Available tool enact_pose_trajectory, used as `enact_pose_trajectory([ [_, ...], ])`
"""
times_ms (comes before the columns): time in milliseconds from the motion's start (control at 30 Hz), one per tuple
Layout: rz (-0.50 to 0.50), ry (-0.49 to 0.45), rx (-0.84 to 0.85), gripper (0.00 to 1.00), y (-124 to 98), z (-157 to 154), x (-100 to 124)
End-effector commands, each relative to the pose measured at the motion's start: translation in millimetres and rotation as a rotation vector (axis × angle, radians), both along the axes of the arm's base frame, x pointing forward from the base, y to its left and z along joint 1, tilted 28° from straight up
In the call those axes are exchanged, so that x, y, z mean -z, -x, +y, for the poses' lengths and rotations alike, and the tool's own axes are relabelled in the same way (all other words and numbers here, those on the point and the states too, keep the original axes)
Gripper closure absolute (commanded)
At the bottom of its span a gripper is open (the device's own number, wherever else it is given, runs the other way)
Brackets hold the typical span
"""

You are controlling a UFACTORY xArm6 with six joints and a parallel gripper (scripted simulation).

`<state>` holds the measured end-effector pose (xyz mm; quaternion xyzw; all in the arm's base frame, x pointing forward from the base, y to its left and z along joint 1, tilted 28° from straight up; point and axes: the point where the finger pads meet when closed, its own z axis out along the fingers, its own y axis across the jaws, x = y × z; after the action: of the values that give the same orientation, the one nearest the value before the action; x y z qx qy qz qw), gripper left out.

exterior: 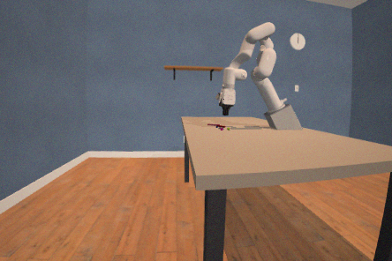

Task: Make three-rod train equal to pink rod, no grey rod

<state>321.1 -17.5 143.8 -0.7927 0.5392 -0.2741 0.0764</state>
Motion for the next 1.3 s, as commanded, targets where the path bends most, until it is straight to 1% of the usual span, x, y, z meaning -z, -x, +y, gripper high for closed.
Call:
enact_pose_trajectory([
  [0,0.07,-0.059,-0.034,0.96,0.6,-3.4,-10.0],
  [200,0.07,-0.059,-0.034,0.96,3.6,-2.7,-15.8],
  [733,0.07,-0.064,-0.028,0.96,1.7,-0.1,-18.0],
  [800,0.07,-0.075,-0.009,0.96,-5.2,7.3,-22.2],
  [900,0.068,-0.105,0.042,0.96,-24.6,29.7,-32.3],
  [1033,0.063,-0.128,0.084,0.96,-40.5,50.1,-38.9],
  [1100,0.063,-0.128,0.084,0.96,-40.5,50.1,-38.9],
  [1167,0.055,-0.15,0.124,0.96,-55.5,71.4,-43.7],
  [1267,0.049,-0.163,0.148,0.96,-64.2,85.1,-45.9],
])
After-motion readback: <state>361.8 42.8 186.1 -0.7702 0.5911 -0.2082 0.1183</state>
